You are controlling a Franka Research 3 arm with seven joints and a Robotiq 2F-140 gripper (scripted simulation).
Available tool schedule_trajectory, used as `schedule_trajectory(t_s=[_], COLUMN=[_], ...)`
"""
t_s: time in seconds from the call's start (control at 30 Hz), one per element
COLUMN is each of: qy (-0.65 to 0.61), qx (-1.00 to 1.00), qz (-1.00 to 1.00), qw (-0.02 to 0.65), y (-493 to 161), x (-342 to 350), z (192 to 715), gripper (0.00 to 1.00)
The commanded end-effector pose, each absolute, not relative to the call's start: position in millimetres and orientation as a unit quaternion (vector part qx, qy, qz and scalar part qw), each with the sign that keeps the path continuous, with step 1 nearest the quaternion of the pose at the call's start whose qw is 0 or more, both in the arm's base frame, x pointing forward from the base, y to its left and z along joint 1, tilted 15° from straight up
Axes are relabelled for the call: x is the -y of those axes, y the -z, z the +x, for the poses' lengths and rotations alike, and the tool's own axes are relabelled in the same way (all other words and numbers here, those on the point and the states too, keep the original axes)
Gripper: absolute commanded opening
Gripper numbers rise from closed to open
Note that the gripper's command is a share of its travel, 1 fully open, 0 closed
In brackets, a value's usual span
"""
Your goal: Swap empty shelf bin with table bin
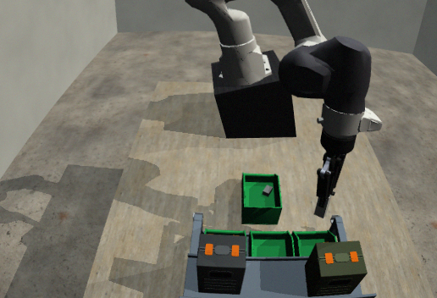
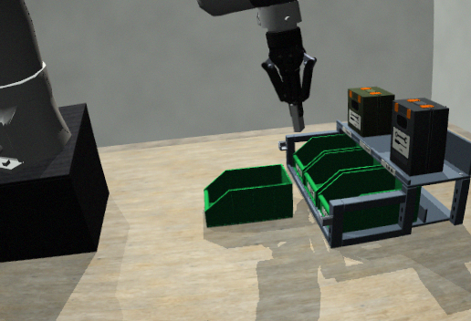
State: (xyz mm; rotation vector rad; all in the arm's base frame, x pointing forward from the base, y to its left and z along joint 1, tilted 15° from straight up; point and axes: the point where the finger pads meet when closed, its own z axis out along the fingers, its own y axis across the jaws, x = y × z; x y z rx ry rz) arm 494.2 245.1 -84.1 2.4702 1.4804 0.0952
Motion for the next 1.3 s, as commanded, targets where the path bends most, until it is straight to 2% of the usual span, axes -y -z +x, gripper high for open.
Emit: schedule_trajectory(t_s=[0.0, 0.57, 1.27], qy=[0.010, 0.070, 0.071], qx=[-0.619, -0.753, -0.754], qz=[0.776, 0.646, 0.645], qw=[0.121, 0.105, 0.105], y=[85.1, 85.1, 85.4], x=[-242.6, -242.6, -242.5], z=[494.1, 494.1, 494.2], gripper=[0.57, 0.57, 0.57])
